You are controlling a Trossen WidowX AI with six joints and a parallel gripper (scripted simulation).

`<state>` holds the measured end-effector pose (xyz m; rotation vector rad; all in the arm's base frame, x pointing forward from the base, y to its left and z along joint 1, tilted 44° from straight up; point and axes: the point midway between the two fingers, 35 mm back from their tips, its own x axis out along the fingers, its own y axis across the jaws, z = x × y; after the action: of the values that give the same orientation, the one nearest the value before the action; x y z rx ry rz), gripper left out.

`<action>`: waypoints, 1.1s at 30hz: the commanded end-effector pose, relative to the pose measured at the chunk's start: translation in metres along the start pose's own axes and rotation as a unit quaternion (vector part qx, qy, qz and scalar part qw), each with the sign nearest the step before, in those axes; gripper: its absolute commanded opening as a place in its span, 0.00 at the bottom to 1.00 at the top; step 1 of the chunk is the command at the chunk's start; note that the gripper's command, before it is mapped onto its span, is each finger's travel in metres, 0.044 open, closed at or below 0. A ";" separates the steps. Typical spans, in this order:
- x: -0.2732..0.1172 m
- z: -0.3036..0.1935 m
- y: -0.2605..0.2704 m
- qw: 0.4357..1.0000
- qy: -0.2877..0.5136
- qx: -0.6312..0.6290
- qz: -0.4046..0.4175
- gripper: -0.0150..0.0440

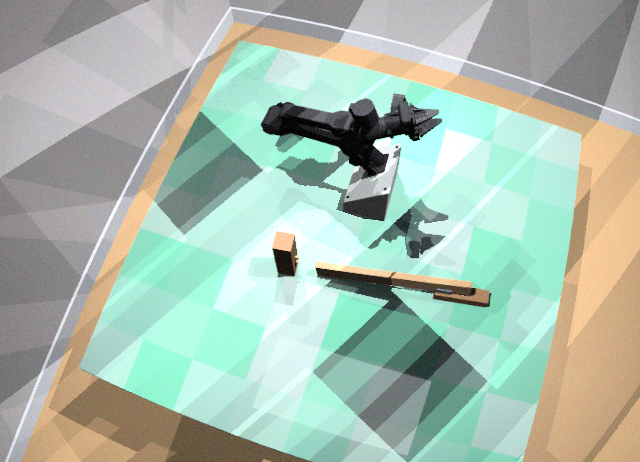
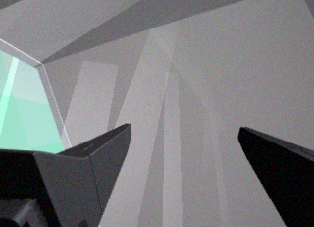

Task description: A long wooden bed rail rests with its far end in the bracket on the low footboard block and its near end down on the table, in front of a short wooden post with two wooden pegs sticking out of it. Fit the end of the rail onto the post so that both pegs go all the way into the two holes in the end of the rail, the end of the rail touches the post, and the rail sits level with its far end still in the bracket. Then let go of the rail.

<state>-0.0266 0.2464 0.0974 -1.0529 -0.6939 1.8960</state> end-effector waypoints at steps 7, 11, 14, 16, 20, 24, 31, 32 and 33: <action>-0.011 -0.089 -0.029 0.970 0.221 0.093 0.025 1.00; -0.038 -0.154 -0.036 0.915 0.365 0.161 0.054 1.00; -0.067 -0.198 -0.034 0.861 0.455 0.213 0.077 1.00; -0.088 -0.223 -0.029 0.823 0.504 0.244 0.094 1.00; -0.125 -0.256 -0.017 0.752 0.577 0.288 0.136 1.00; -0.180 -0.288 0.007 0.644 0.651 0.347 0.203 1.00; -0.266 -0.314 0.047 0.483 0.708 0.401 0.323 1.00; -0.280 -0.316 0.051 0.461 0.711 0.404 0.345 1.00; -0.291 -0.317 0.055 0.444 0.713 0.406 0.361 1.00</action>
<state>0.3011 0.0255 0.0129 -1.7260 1.5255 0.8442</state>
